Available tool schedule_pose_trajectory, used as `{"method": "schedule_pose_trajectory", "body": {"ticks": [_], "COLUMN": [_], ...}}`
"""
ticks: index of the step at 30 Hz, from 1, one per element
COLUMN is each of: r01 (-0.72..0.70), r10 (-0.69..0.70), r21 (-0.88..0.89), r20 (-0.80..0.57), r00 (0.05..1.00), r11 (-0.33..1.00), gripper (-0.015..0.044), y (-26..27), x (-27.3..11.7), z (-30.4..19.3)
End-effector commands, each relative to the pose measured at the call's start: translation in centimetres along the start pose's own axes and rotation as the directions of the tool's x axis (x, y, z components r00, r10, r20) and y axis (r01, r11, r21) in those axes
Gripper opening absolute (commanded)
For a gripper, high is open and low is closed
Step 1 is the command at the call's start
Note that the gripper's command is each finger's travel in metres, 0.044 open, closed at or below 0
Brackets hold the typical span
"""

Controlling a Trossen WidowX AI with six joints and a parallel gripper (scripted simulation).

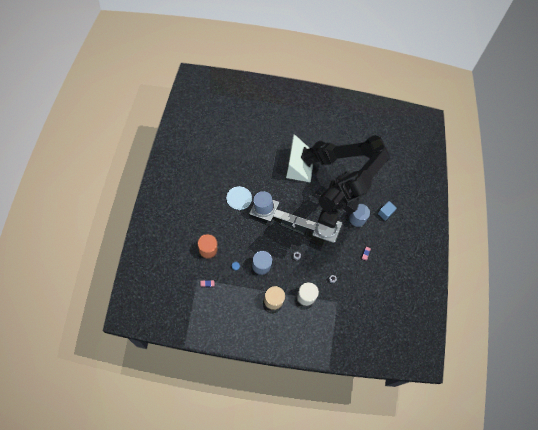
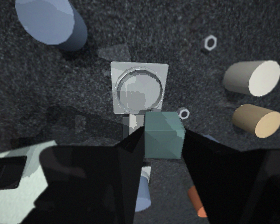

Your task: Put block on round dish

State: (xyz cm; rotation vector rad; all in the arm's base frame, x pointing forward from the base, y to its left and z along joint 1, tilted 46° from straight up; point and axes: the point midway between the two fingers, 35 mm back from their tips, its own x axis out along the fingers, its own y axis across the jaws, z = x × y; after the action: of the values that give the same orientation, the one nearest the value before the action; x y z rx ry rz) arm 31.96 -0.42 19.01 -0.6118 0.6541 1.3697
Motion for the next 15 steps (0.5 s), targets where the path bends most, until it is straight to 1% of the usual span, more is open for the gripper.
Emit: {"method": "schedule_pose_trajectory", "body": {"ticks": [1,15], "r01": [-0.005,-0.032], "r10": [0.005,0.031], "r21": [-0.002,-0.018], "r20": [-0.013,-0.035], "r00": [1.000,0.999], "r11": [1.000,0.999], "gripper": [0.0000,0.0000], "y": [-0.6,-2.1], "x": [0.2,1.3], "z": [-1.8,-7.9]}}
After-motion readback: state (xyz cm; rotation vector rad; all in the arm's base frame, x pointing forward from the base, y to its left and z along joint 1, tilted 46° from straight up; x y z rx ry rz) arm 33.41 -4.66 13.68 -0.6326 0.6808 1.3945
